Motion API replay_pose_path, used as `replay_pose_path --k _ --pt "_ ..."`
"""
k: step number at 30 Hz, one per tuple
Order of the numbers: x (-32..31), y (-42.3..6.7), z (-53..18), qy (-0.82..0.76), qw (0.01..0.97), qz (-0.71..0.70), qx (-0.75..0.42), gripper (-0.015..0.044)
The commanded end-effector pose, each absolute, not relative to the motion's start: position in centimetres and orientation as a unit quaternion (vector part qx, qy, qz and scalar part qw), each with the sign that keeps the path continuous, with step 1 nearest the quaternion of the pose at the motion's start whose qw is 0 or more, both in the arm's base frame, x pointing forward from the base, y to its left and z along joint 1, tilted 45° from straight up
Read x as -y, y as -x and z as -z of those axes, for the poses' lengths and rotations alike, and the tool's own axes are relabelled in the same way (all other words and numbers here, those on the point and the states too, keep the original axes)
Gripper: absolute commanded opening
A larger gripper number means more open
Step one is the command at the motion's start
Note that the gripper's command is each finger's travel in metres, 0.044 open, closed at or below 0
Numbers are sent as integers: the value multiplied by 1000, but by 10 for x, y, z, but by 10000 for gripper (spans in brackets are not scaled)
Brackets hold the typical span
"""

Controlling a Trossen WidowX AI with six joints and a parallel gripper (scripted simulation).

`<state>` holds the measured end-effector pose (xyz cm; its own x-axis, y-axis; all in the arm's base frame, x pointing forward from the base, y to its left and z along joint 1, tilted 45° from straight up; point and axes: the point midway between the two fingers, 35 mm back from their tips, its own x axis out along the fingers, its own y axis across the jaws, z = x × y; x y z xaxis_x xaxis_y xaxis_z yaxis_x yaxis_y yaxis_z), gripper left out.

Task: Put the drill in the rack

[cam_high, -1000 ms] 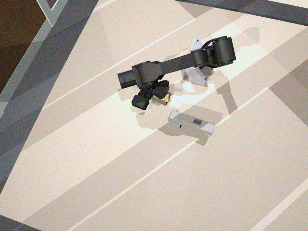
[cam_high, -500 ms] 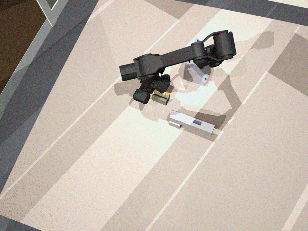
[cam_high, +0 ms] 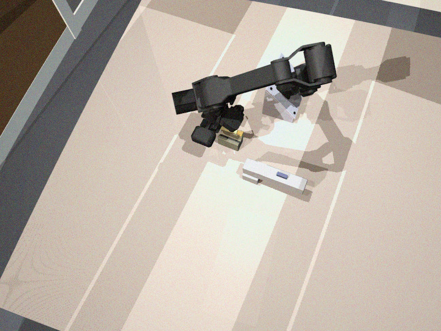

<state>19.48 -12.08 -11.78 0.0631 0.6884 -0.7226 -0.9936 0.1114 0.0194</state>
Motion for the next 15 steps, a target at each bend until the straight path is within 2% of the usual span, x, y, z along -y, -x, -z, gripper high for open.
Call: replay_pose_path --k 1,15 --pt "115 -195 124 252 685 -615 -298 0" --pt "104 -195 134 252 685 -615 -298 0"
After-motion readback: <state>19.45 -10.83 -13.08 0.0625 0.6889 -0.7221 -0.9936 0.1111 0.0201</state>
